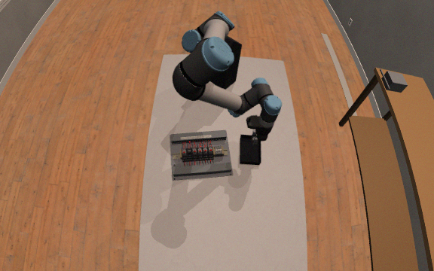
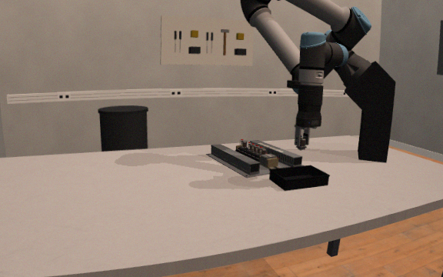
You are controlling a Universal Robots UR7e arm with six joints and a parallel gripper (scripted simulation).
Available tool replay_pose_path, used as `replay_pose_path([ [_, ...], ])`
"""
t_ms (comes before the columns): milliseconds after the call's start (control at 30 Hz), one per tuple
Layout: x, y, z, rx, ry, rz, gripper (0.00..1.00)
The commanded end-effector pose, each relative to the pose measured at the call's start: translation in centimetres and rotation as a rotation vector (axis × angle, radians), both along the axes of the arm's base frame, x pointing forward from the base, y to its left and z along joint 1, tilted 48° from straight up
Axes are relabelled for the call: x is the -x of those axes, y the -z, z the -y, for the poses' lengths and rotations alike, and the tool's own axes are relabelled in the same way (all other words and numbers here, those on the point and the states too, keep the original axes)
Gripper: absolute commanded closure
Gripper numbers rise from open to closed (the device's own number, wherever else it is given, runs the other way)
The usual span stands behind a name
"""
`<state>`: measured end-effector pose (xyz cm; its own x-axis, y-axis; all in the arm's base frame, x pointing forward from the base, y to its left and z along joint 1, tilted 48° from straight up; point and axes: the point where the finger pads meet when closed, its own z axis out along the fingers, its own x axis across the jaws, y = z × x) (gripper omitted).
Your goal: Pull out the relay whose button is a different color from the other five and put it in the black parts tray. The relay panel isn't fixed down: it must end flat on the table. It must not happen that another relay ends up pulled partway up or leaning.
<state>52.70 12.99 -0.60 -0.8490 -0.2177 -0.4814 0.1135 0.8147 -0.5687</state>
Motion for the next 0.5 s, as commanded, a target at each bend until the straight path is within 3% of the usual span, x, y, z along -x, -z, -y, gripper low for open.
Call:
replay_pose_path([
  [0, -0.01, -0.04, -0.05, 0.000, -0.001, 0.001, 1.00],
  [467, -0.19, 0.19, 0.14, 0.000, -0.001, 0.001, 1.00],
])
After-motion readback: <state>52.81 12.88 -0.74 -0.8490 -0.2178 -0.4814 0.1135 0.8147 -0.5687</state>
